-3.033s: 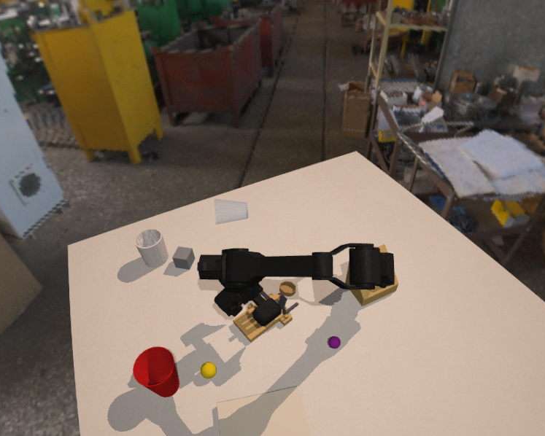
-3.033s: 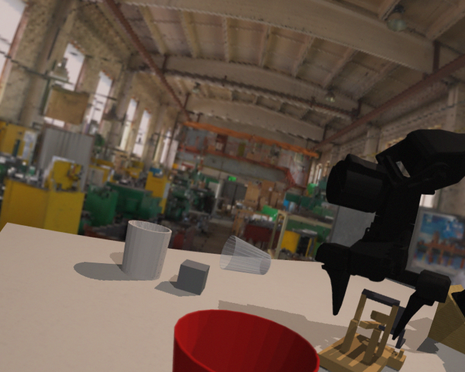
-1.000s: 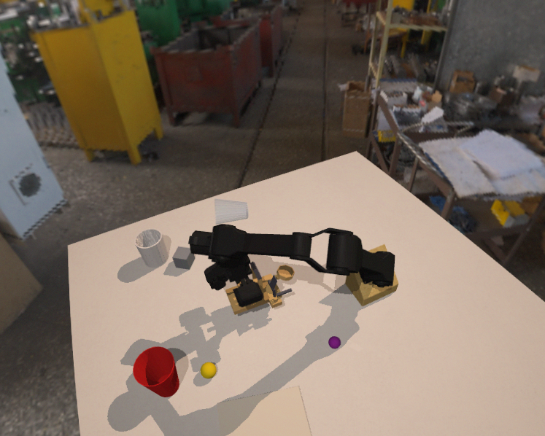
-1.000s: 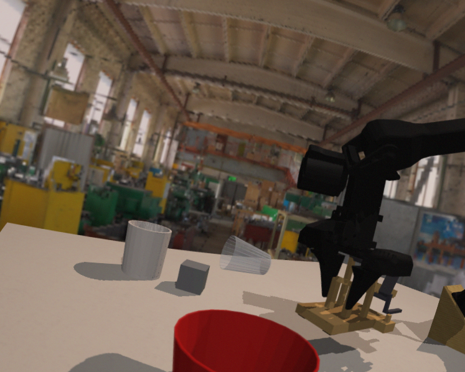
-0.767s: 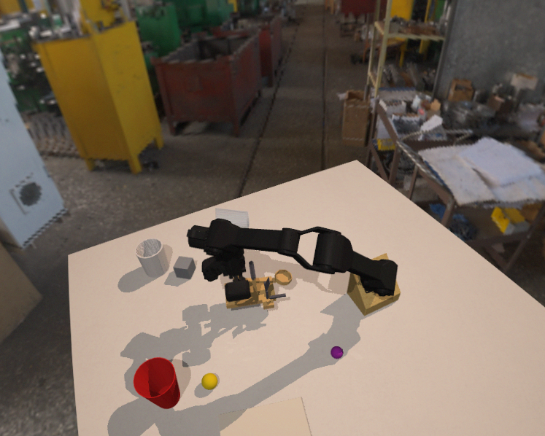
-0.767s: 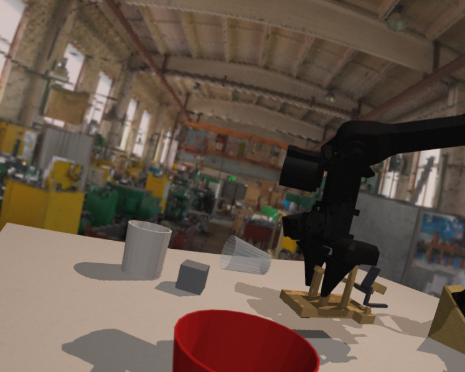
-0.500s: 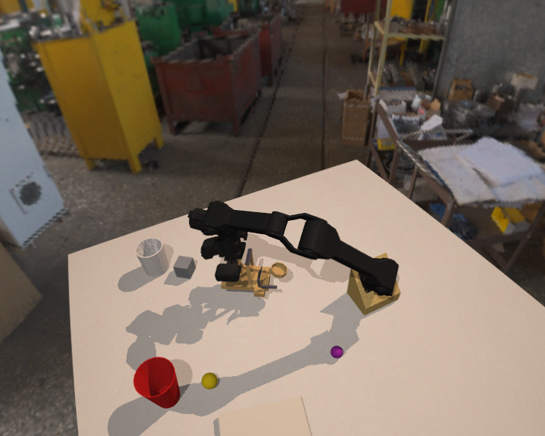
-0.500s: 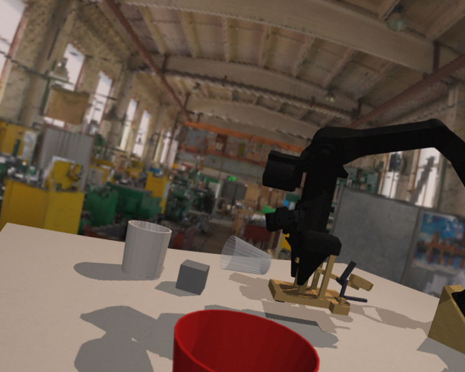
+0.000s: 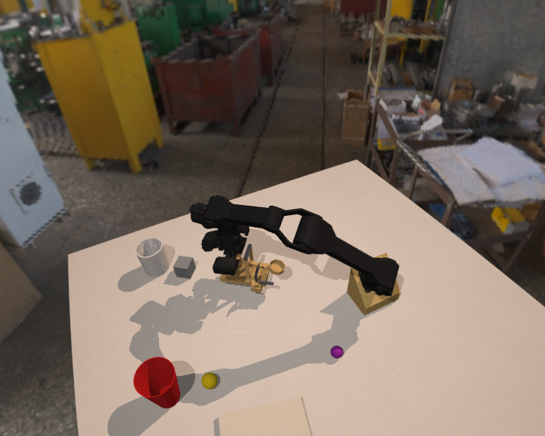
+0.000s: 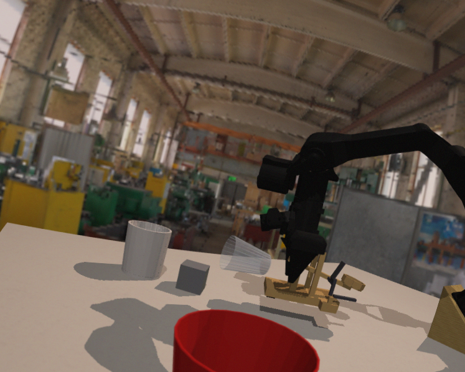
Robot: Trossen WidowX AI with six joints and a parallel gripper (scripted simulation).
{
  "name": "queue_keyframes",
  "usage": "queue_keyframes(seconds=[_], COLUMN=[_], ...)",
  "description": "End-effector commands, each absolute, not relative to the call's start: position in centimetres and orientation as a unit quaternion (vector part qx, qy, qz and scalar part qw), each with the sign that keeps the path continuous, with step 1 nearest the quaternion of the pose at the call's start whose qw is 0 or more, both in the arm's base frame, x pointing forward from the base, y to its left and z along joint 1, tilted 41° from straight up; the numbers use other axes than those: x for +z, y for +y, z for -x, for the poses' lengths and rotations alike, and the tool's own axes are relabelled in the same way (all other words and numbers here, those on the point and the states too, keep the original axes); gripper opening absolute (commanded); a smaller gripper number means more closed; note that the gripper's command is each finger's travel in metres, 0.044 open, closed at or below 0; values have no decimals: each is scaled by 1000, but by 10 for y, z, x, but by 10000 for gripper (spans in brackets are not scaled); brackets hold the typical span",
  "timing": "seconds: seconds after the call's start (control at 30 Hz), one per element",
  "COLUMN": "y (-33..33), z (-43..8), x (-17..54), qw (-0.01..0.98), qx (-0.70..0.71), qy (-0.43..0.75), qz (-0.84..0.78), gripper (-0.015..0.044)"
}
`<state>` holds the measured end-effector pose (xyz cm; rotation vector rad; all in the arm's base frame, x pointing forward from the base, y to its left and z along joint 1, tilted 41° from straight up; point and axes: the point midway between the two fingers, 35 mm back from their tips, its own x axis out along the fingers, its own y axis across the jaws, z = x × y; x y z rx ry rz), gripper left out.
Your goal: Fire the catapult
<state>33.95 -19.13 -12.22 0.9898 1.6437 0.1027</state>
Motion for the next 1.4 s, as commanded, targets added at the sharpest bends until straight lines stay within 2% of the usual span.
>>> queue_keyframes(seconds=[0.0, 0.87, 1.37], y=[-191, -171, -173], z=[-339, -340, -340], x=[-127, -150, -149], qw=[573, 572, 572], qx=[39, 43, 43], qy=[699, 703, 703], qz=[-426, -421, -421], gripper=[0, 0, 394])
